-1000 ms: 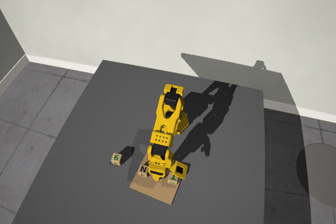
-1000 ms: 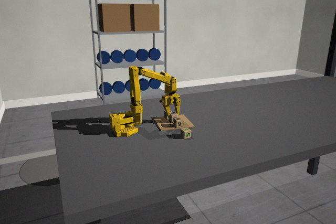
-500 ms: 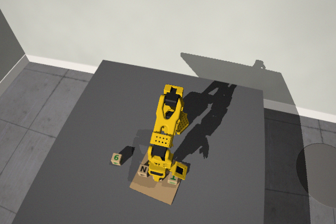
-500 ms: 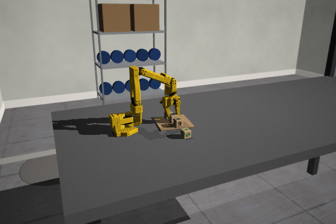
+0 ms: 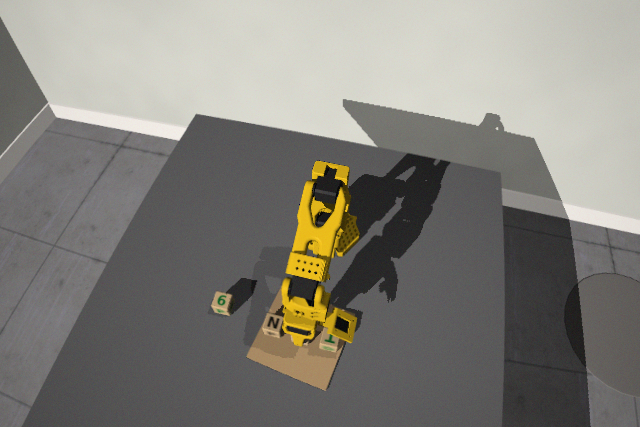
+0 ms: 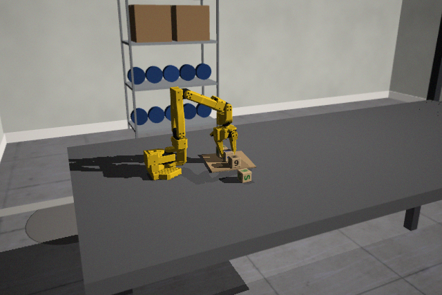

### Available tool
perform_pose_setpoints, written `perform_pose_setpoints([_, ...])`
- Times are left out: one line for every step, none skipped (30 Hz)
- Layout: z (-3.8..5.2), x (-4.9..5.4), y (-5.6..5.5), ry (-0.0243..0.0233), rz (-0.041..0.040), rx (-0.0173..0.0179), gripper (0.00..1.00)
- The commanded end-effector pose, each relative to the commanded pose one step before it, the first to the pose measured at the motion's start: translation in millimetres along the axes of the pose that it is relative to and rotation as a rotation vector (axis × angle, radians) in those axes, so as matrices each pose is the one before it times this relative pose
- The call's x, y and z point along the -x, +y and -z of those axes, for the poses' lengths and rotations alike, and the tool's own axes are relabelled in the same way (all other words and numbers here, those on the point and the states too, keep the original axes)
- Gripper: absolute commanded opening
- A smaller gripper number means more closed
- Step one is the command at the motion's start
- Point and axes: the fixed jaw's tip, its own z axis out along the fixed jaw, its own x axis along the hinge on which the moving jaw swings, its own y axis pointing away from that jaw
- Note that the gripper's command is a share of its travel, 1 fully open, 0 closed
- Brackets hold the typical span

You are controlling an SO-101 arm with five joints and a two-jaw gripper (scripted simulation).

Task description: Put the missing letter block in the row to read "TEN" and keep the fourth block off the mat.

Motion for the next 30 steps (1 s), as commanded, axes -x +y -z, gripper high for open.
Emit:
perform_pose_setpoints([11.371, 1.18, -12.05, -0.00262, 0.00022, -0.08622, 0.17])
perform_pose_setpoints([0.0, 0.0, 0.0, 0.0, 0.0, 0.0, 0.17])
perform_pose_setpoints([0.0, 0.0, 0.0, 0.0, 0.0, 0.0, 0.18])
perform_pose_setpoints([0.0, 0.0, 0.0, 0.0, 0.0, 0.0, 0.18])
perform_pose_setpoints([0.0, 0.0, 0.0, 0.0, 0.0, 0.0, 0.18])
perform_pose_setpoints([0.0, 0.0, 0.0, 0.0, 0.0, 0.0, 0.19])
perform_pose_setpoints([0.0, 0.0, 0.0, 0.0, 0.0, 0.0, 0.2])
perform_pose_setpoints([0.0, 0.0, 0.0, 0.0, 0.0, 0.0, 0.2])
perform_pose_setpoints([0.0, 0.0, 0.0, 0.0, 0.0, 0.0, 0.21])
perform_pose_setpoints([0.0, 0.0, 0.0, 0.0, 0.0, 0.0, 0.22])
perform_pose_setpoints([0.0, 0.0, 0.0, 0.0, 0.0, 0.0, 0.23])
perform_pose_setpoints([0.0, 0.0, 0.0, 0.0, 0.0, 0.0, 0.24])
perform_pose_setpoints([0.0, 0.0, 0.0, 0.0, 0.0, 0.0, 0.25])
perform_pose_setpoints([0.0, 0.0, 0.0, 0.0, 0.0, 0.0, 0.26])
perform_pose_setpoints([0.0, 0.0, 0.0, 0.0, 0.0, 0.0, 0.26])
perform_pose_setpoints([0.0, 0.0, 0.0, 0.0, 0.0, 0.0, 0.26])
perform_pose_setpoints([0.0, 0.0, 0.0, 0.0, 0.0, 0.0, 0.28])
perform_pose_setpoints([0.0, 0.0, 0.0, 0.0, 0.0, 0.0, 0.29])
perform_pose_setpoints([0.0, 0.0, 0.0, 0.0, 0.0, 0.0, 0.3])
perform_pose_setpoints([0.0, 0.0, 0.0, 0.0, 0.0, 0.0, 0.31])
perform_pose_setpoints([0.0, 0.0, 0.0, 0.0, 0.0, 0.0, 0.32])
perform_pose_setpoints([0.0, 0.0, 0.0, 0.0, 0.0, 0.0, 0.33])
perform_pose_setpoints([0.0, 0.0, 0.0, 0.0, 0.0, 0.0, 0.33])
perform_pose_setpoints([0.0, 0.0, 0.0, 0.0, 0.0, 0.0, 0.34])
perform_pose_setpoints([0.0, 0.0, 0.0, 0.0, 0.0, 0.0, 0.35])
perform_pose_setpoints([0.0, 0.0, 0.0, 0.0, 0.0, 0.0, 0.35])
perform_pose_setpoints([0.0, 0.0, 0.0, 0.0, 0.0, 0.0, 0.35])
perform_pose_setpoints([0.0, 0.0, 0.0, 0.0, 0.0, 0.0, 0.36])
perform_pose_setpoints([0.0, 0.0, 0.0, 0.0, 0.0, 0.0, 0.36])
perform_pose_setpoints([0.0, 0.0, 0.0, 0.0, 0.0, 0.0, 0.36])
